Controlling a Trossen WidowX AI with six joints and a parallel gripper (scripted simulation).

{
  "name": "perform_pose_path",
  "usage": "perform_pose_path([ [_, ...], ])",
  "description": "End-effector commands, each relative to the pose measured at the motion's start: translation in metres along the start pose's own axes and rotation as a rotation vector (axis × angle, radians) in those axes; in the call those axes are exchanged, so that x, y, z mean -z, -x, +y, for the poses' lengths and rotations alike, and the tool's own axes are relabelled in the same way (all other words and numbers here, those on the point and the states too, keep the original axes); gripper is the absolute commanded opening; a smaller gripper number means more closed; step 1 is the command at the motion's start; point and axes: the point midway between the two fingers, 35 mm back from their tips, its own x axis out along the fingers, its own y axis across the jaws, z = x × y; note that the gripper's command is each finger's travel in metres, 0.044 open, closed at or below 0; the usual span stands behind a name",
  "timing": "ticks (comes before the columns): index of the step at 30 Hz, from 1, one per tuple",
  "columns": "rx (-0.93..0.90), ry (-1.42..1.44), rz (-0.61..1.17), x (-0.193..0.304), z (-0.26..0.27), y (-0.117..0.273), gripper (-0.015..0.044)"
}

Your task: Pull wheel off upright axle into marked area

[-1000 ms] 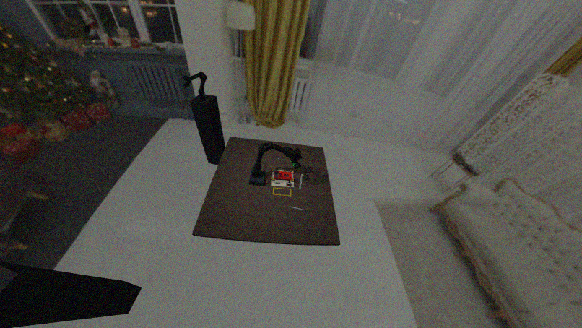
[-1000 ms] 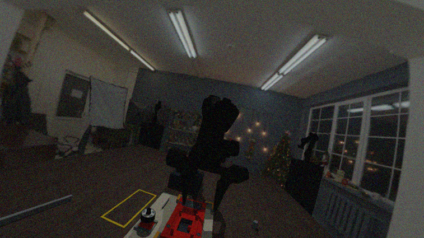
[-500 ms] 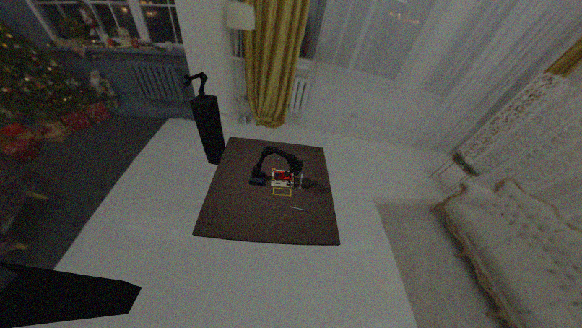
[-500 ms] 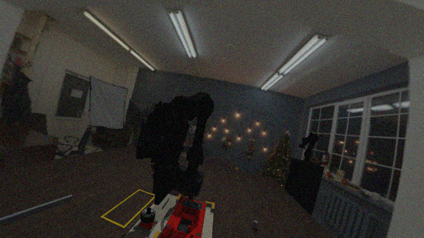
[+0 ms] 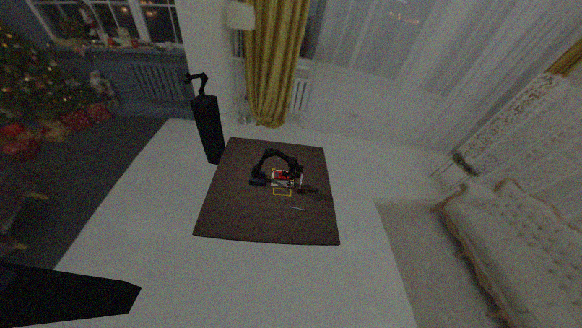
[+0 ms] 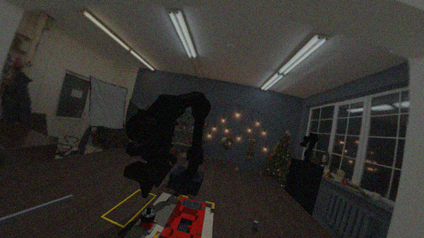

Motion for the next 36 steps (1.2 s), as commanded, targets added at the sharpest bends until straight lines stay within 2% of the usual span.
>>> perform_pose_path([
  [1, 0.01, -0.004, 0.006, 0.004, 0.001, -0.002, 0.03],
  [6, 0.01, -0.004, 0.006, 0.004, 0.002, -0.02, 0.03],
  [13, 0.01, -0.004, 0.006, 0.005, 0.001, -0.072, 0.03],
  [17, 0.01, -0.004, 0.006, 0.005, 0.001, -0.077, 0.03],
  [18, 0.016, 0.0, 0.004, 0.005, 0.0, -0.073, 0.0274],
  [34, 0.016, 0.0, 0.004, 0.005, 0.0, -0.073, 0.0167],
  [36, 0.016, 0.0, 0.004, 0.005, 0.0, -0.073, 0.0115],
])
